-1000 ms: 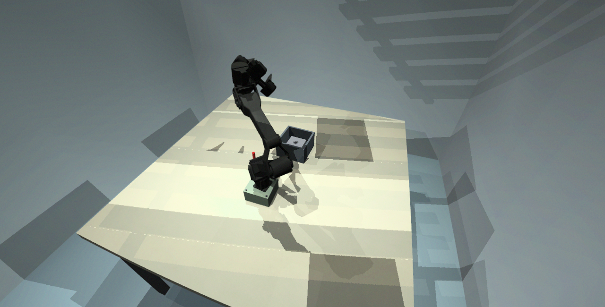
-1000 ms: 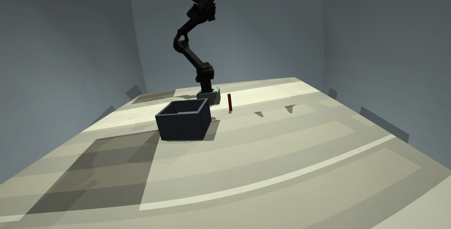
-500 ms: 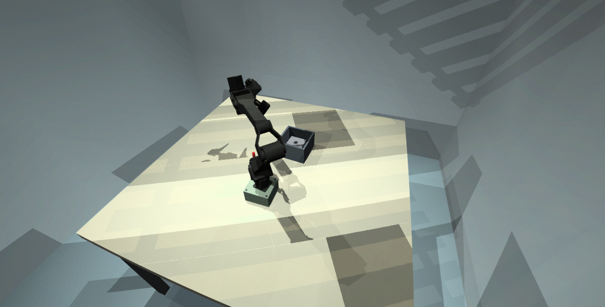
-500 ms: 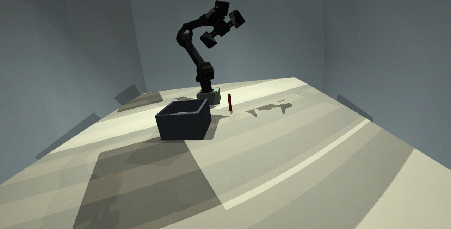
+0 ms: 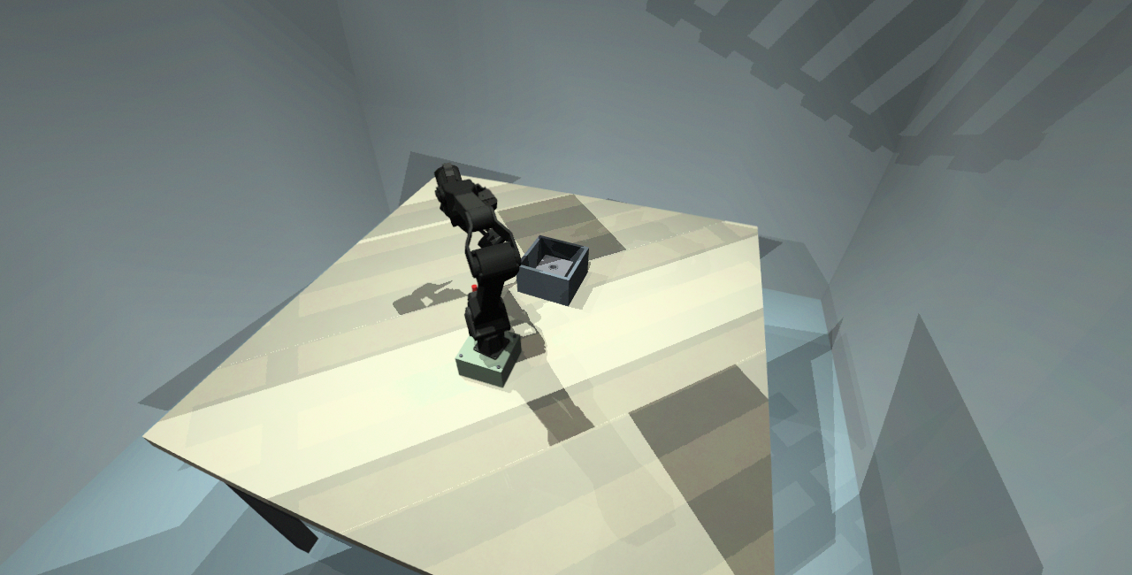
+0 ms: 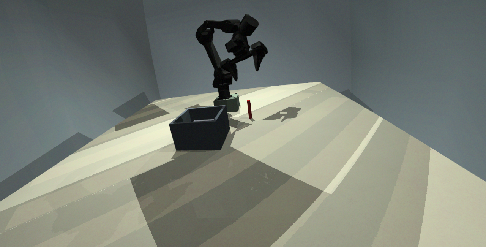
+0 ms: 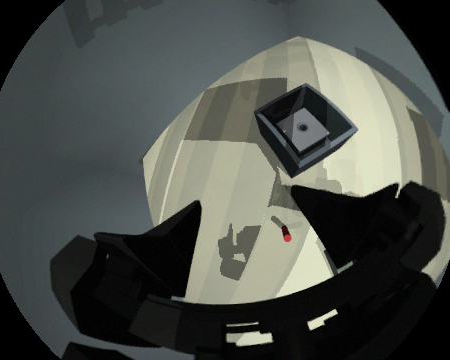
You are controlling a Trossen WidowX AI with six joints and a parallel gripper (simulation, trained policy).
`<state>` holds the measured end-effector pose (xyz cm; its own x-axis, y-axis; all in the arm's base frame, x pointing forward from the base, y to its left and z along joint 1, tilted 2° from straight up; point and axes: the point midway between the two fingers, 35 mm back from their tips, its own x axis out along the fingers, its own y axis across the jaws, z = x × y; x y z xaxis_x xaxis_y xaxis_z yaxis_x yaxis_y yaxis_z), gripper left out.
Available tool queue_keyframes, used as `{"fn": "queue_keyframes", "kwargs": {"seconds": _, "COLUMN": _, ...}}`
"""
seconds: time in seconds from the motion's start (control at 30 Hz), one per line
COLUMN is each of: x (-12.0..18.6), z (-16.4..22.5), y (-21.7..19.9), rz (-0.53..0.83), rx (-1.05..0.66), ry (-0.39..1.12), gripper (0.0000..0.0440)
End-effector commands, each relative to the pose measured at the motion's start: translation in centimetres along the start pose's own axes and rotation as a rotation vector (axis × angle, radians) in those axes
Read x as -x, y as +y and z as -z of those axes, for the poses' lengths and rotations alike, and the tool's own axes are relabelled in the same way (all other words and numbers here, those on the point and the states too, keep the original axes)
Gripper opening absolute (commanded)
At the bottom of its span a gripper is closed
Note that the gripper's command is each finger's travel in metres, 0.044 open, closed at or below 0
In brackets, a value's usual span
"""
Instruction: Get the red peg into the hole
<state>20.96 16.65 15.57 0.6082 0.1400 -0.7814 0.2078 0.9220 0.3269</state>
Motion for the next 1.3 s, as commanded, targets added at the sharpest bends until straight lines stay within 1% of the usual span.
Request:
{"fn": "queue_keyframes", "kwargs": {"seconds": 0.0, "x": -0.9, "z": 1.4, "y": -1.5, "rz": 0.075, "rx": -0.032, "ry": 0.072, "gripper": 0.0440}}
{"fn": "queue_keyframes", "kwargs": {"seconds": 0.3, "x": -2.7, "z": 4.9, "y": -5.2, "rz": 0.293, "rx": -0.176, "ry": 0.247, "gripper": 0.0440}}
{"fn": "queue_keyframes", "kwargs": {"seconds": 0.5, "x": -3.8, "z": 6.7, "y": -6.6, "rz": 0.389, "rx": -0.275, "ry": 0.316, "gripper": 0.0440}}
{"fn": "queue_keyframes", "kwargs": {"seconds": 0.73, "x": -5.4, "z": 8.6, "y": -7.6, "rz": 0.432, "rx": -0.370, "ry": 0.357, "gripper": 0.0439}}
{"fn": "queue_keyframes", "kwargs": {"seconds": 1.03, "x": -7.8, "z": 11.0, "y": -8.4, "rz": 0.427, "rx": -0.474, "ry": 0.380, "gripper": 0.0439}}
{"fn": "queue_keyframes", "kwargs": {"seconds": 1.1, "x": -8.2, "z": 11.4, "y": -8.5, "rz": 0.428, "rx": -0.493, "ry": 0.385, "gripper": 0.0427}}
{"fn": "queue_keyframes", "kwargs": {"seconds": 1.13, "x": -8.3, "z": 11.7, "y": -8.6, "rz": 0.431, "rx": -0.502, "ry": 0.389, "gripper": 0.0412}}
{"fn": "queue_keyframes", "kwargs": {"seconds": 1.27, "x": -8.6, "z": 12.5, "y": -9.1, "rz": 0.451, "rx": -0.537, "ry": 0.410, "gripper": 0.0320}}
